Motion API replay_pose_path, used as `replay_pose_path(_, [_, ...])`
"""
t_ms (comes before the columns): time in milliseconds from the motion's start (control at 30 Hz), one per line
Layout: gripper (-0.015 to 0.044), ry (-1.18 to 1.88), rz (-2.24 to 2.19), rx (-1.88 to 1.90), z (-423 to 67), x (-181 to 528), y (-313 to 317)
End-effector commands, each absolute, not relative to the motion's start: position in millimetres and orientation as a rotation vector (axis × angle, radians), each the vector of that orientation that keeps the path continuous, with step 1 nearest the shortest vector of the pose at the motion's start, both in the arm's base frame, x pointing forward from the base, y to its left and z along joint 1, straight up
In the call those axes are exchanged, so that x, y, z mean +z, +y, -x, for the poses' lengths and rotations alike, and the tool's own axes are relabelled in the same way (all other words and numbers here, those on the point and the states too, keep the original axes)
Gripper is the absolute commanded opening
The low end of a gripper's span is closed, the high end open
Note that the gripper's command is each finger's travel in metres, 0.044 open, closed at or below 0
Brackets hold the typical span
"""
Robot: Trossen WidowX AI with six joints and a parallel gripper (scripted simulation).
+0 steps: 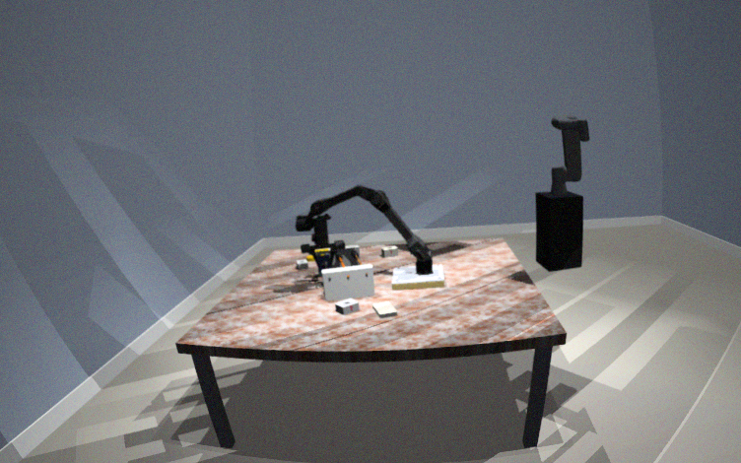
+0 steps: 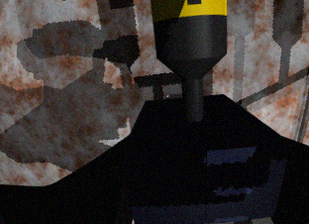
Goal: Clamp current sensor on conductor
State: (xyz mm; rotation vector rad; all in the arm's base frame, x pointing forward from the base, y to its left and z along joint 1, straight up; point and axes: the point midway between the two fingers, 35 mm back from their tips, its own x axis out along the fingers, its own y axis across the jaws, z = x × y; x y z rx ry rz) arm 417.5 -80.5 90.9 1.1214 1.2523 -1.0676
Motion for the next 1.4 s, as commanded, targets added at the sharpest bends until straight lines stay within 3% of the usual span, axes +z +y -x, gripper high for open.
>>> replay_pose_path(0, [0.0000, 1.247, -1.123, -1.074, -418.5, 91.6, -81.1])
replay_pose_path(100, [0.0000, 1.248, -1.123, -1.072, -418.5, 88.1, -81.0])
replay_pose_path(467, [0.0270, 1.254, -1.120, -1.069, -417.6, 90.5, -80.5])
replay_pose_path(1367, [0.0270, 1.254, -1.120, -1.069, -417.6, 90.5, -80.5])
